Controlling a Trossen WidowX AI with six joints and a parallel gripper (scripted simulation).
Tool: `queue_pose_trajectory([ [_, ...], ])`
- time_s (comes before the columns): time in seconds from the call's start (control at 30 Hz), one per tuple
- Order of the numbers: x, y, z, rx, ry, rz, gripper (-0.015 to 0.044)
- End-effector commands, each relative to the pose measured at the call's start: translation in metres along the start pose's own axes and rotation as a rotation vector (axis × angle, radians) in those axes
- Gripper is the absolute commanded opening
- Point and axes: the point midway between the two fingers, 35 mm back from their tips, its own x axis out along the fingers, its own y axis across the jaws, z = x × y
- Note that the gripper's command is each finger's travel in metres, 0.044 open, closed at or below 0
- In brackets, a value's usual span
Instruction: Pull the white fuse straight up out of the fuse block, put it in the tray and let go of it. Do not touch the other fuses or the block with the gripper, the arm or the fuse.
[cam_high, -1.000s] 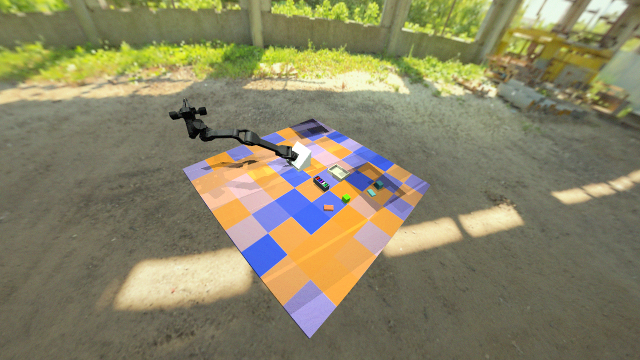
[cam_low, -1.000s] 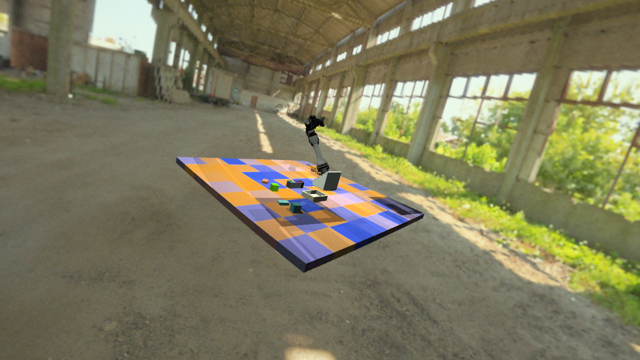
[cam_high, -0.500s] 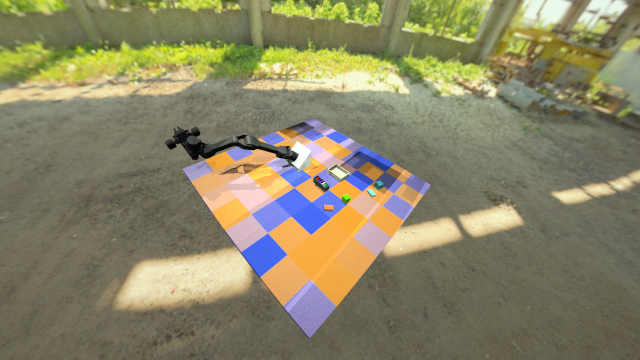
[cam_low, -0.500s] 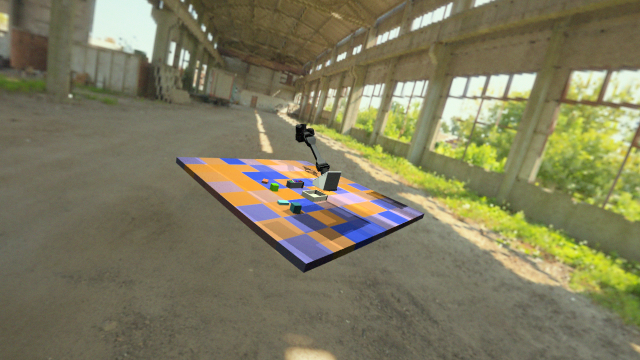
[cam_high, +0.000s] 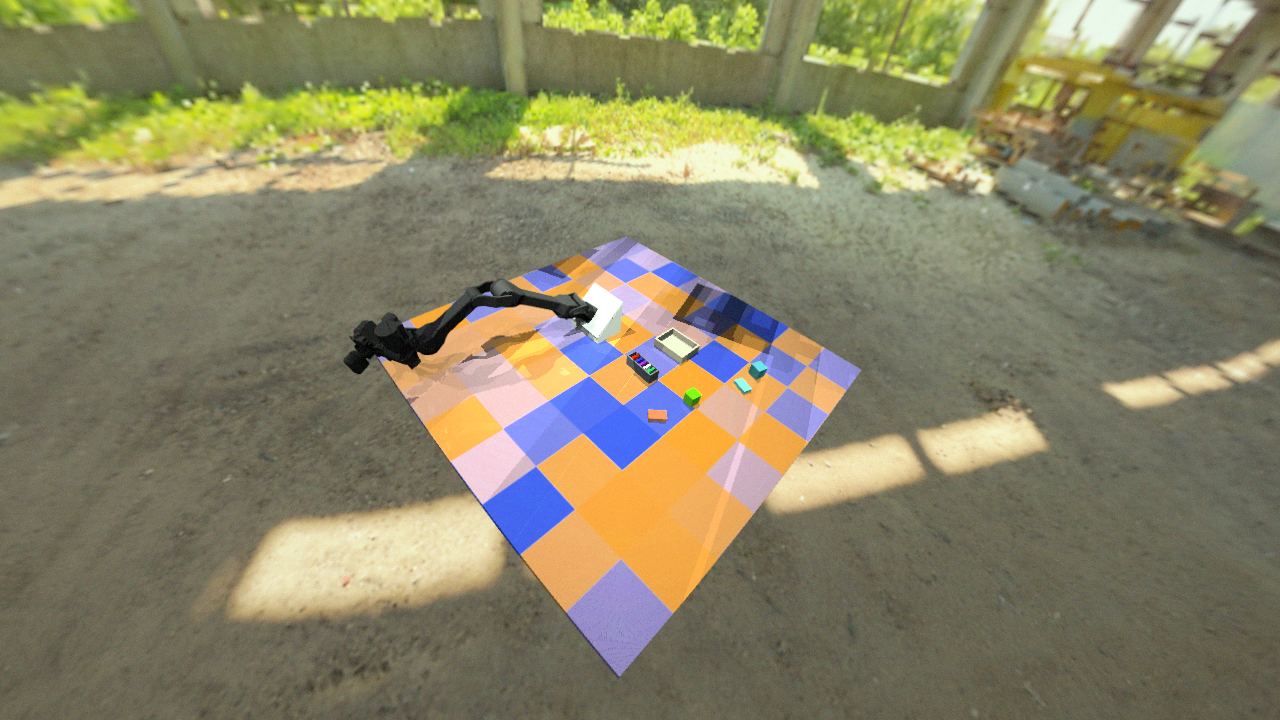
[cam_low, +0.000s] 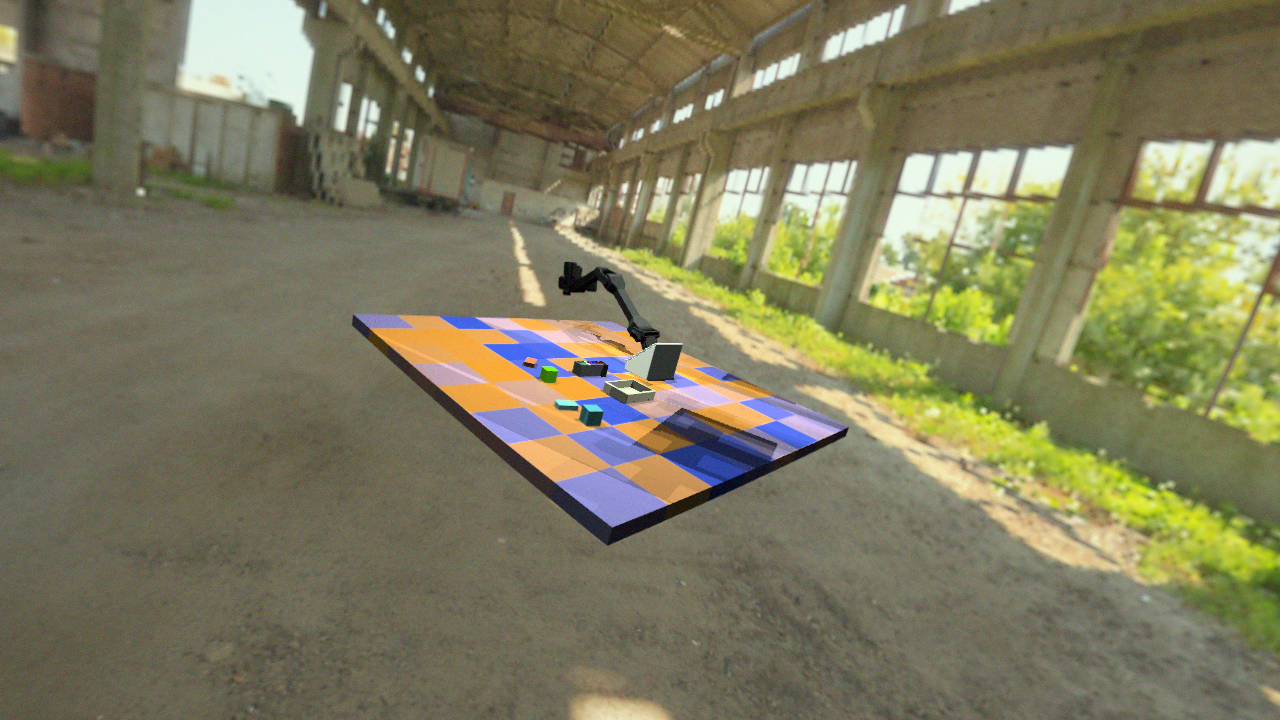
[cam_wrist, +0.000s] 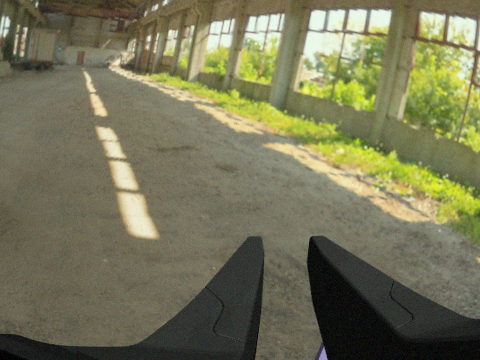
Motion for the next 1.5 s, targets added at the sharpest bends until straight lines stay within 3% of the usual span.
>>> queue_pose_trajectory([
  [0.0,-0.036,0.035,-0.028,0.017,0.108,0.114,0.0074],
  [0.37,-0.181,0.116,-0.093,0.042,0.434,0.439,0.0074],
  [0.67,-0.326,0.143,-0.121,0.029,0.701,0.694,0.0074],
  [0.87,-0.425,0.137,-0.128,-0.002,0.877,0.848,0.0074],
  [1.0,-0.479,0.139,-0.108,0.030,0.938,0.971,0.0074],
  [1.23,-0.544,0.112,-0.121,-0.012,1.080,1.006,0.0074],
  [1.47,-0.627,0.053,-0.132,-0.144,1.205,1.055,0.0074],
])
